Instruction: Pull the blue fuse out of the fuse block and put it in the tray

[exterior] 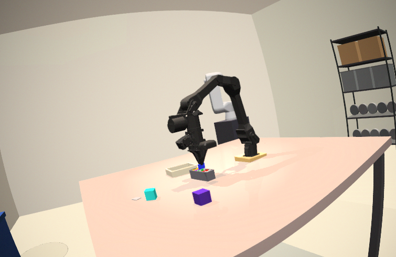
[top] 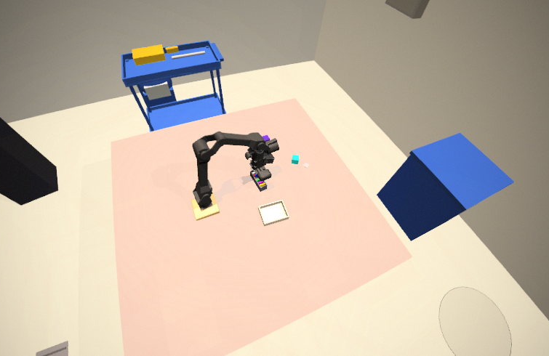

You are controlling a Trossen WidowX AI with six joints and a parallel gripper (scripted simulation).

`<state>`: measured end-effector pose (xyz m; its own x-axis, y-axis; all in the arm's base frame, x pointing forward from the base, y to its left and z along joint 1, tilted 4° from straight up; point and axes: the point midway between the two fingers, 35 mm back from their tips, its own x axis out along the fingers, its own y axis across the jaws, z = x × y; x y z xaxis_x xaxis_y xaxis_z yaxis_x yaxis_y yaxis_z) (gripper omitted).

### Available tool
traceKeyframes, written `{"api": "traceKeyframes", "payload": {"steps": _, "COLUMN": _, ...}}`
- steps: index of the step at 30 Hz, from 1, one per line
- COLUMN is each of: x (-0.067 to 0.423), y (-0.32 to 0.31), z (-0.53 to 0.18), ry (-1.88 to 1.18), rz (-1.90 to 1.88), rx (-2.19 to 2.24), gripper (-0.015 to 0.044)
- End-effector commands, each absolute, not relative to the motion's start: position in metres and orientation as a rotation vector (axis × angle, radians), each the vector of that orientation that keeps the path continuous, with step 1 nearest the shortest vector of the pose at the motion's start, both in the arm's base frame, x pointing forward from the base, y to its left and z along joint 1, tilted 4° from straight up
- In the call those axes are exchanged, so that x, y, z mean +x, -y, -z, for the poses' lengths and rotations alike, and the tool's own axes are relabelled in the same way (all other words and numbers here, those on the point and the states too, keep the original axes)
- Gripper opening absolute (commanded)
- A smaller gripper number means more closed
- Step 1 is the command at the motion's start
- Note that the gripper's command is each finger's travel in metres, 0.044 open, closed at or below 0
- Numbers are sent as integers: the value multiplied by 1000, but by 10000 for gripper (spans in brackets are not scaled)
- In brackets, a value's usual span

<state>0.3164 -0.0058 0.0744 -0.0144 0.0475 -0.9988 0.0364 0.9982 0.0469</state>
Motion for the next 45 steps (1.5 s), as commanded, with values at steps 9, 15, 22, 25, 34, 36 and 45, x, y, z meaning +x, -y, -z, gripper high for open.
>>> {"api": "traceKeyframes", "payload": {"steps": 9, "x": 317, "y": 6, "z": -81, "ry": -1584, "rz": -12, "rx": 66, "gripper": 0}}
{"api": "traceKeyframes", "payload": {"steps": 15, "x": 317, "y": 6, "z": -84, "ry": -1584, "rz": -12, "rx": 66, "gripper": 0}}
{"api": "traceKeyframes", "payload": {"steps": 22, "x": 317, "y": 7, "z": -94, "ry": -1584, "rz": -12, "rx": 66, "gripper": 0}}
{"api": "traceKeyframes", "payload": {"steps": 25, "x": 317, "y": 7, "z": -99, "ry": -1584, "rz": -12, "rx": 66, "gripper": 0}}
{"api": "traceKeyframes", "payload": {"steps": 34, "x": 318, "y": 11, "z": -106, "ry": -1584, "rz": -12, "rx": 66, "gripper": 0}}
{"api": "traceKeyframes", "payload": {"steps": 36, "x": 319, "y": 22, "z": -106, "ry": -1583, "rz": -10, "rx": 65, "gripper": 0}}
{"api": "traceKeyframes", "payload": {"steps": 45, "x": 323, "y": 76, "z": -105, "ry": -1581, "rz": -5, "rx": 59, "gripper": 0}}
